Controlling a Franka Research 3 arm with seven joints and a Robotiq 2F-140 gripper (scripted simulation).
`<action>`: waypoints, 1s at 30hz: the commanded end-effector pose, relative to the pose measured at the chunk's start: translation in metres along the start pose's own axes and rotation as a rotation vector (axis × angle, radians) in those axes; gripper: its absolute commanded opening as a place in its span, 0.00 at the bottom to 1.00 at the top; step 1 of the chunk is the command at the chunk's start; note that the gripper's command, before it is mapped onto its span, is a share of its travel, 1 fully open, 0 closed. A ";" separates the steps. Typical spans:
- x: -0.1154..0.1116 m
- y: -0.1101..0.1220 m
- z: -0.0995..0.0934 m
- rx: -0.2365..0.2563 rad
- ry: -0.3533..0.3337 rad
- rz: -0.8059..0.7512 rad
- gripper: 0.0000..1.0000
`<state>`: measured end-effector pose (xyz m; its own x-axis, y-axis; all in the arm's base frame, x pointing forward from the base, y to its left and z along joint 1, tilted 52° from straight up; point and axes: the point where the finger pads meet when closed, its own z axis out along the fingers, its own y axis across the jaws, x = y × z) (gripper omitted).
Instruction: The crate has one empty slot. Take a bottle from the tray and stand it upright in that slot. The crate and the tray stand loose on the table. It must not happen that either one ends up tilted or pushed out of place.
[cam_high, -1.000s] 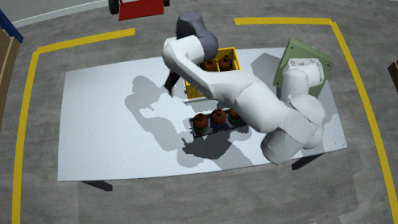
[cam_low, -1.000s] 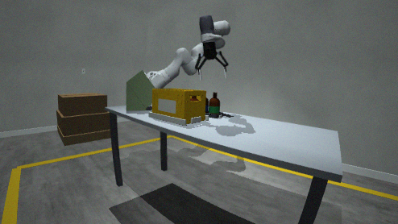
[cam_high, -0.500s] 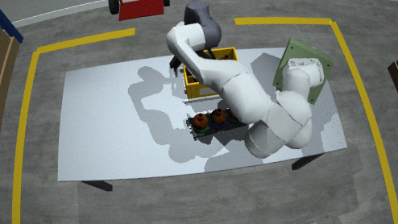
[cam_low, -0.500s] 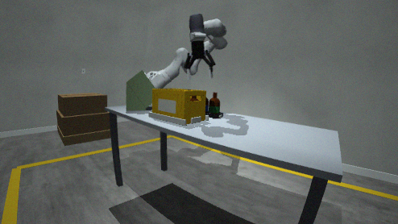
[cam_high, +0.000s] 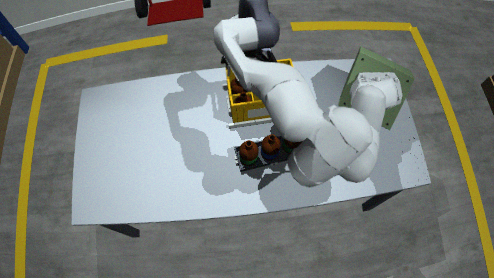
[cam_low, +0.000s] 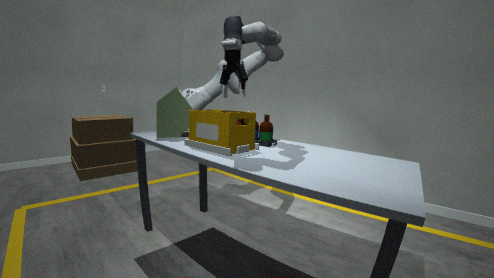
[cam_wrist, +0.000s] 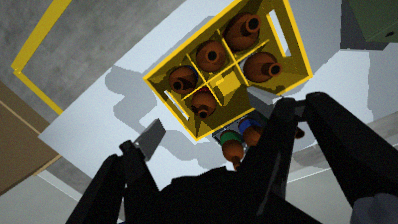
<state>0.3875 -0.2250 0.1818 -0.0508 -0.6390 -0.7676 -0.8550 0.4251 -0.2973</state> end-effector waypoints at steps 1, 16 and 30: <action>0.021 0.011 -0.004 -0.012 0.023 0.230 1.00; 0.067 0.043 -0.009 -0.024 0.057 0.512 1.00; 0.068 0.044 -0.009 -0.024 0.058 0.521 1.00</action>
<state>0.3415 -0.2555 0.1212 -0.4747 -0.4033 -0.7823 -0.7356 0.6699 0.1009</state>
